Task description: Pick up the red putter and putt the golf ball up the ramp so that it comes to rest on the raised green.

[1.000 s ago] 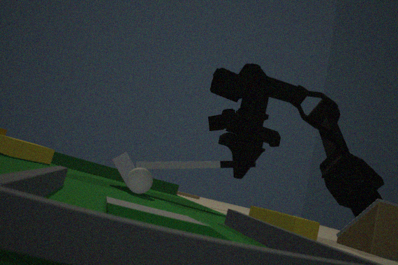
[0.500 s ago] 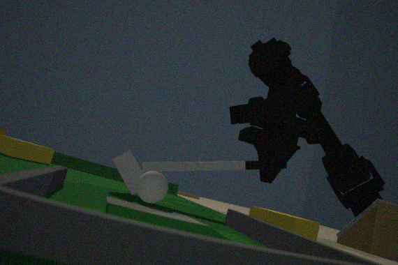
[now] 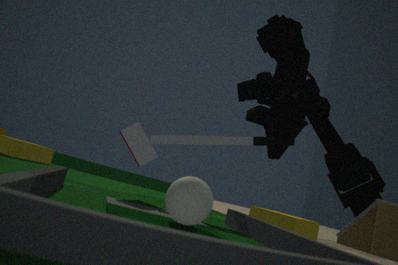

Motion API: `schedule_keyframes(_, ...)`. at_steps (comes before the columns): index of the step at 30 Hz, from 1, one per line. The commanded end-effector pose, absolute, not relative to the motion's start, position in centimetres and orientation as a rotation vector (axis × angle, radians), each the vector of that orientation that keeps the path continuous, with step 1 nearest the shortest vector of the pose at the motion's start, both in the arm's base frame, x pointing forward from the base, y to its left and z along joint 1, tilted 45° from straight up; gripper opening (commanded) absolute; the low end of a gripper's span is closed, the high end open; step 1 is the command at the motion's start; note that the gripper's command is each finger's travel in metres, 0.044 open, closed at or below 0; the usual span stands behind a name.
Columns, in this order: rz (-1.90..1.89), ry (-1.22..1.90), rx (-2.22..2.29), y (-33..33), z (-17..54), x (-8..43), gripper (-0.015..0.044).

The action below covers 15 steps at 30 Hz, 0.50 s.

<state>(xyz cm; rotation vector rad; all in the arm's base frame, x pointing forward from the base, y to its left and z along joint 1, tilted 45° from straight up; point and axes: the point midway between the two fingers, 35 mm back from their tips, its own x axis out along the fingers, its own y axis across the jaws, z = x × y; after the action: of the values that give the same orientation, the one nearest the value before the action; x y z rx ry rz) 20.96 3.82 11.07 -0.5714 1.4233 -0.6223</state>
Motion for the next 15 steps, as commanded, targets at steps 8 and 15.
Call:
schedule_keyframes(8,-0.62,1.42,-0.571,4.59,11.82,20.9,0.0)
schedule_keyframes(15,-0.62,1.42,-0.571,4.59,11.82,20.9,0.0)
